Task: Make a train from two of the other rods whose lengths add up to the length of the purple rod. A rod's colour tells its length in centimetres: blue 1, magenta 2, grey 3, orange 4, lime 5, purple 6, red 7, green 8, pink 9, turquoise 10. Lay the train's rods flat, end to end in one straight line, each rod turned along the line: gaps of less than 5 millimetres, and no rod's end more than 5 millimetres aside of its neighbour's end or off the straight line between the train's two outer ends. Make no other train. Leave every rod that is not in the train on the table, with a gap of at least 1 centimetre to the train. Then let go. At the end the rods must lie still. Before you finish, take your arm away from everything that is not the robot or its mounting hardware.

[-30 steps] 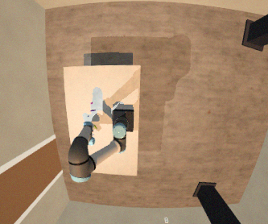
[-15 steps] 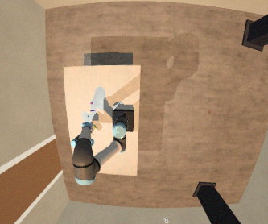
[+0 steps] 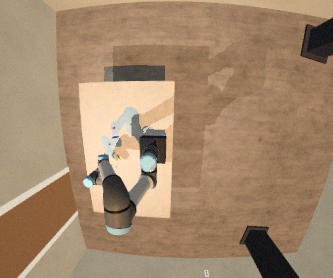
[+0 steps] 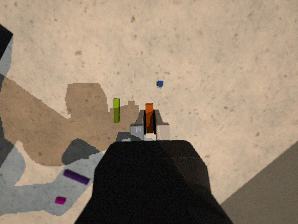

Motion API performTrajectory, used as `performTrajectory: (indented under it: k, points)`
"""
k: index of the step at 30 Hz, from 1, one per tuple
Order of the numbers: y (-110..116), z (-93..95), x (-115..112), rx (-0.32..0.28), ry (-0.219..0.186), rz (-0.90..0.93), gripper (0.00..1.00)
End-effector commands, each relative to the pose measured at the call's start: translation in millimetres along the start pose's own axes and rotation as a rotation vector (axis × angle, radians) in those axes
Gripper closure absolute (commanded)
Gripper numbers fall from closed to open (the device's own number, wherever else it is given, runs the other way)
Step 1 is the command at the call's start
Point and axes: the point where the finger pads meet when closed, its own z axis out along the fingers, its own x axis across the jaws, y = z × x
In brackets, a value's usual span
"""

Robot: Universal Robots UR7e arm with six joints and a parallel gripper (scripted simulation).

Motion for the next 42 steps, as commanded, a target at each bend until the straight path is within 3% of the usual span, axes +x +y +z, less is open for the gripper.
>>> performTrajectory:
  k: [1,30,42]
  points:
    - [0.2,-12.1,0.0,0.001,-0.001,0.000,0.76]
    - [9.0,-15.5,-4.0,0.001,0.000,-0.042,0.76]
    - [48.2,-16.2,-23.9,0.001,0.001,-0.226,0.76]
